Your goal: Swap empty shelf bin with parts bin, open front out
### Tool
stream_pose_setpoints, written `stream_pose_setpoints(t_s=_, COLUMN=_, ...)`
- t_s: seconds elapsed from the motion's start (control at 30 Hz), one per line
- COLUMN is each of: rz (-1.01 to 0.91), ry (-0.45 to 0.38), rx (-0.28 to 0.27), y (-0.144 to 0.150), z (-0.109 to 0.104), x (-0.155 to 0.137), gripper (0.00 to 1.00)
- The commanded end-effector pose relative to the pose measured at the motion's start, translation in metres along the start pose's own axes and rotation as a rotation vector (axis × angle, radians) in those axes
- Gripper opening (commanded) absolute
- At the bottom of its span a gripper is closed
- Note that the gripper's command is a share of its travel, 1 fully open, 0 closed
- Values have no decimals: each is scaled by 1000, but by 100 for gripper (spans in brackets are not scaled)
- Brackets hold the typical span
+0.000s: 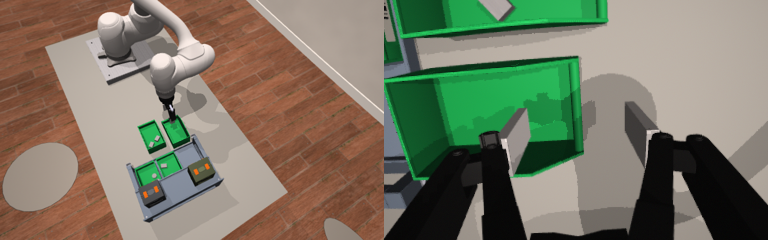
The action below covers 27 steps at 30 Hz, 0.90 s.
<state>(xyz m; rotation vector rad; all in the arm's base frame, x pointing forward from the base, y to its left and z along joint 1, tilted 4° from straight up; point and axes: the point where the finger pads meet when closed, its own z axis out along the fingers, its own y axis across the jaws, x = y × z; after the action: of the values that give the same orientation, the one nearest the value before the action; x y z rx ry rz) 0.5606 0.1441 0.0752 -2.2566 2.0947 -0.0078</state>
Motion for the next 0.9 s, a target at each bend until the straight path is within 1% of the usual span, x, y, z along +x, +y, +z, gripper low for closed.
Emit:
stream_pose_setpoints(t_s=0.0, rz=0, ry=0, rx=0, y=0, z=-10, x=0, gripper=62)
stream_pose_setpoints(t_s=0.3, rz=0, ry=0, rx=0, y=0, z=-31, x=0, gripper=62)
stream_pose_setpoints(t_s=0.37, rz=0, ry=0, rx=0, y=0, z=-31, x=0, gripper=62)
stream_pose_setpoints(t_s=0.63, rz=0, ry=0, rx=0, y=0, z=-43, x=0, gripper=62)
stream_pose_setpoints(t_s=0.87, rz=0, ry=0, rx=0, y=0, z=-47, x=0, gripper=62)
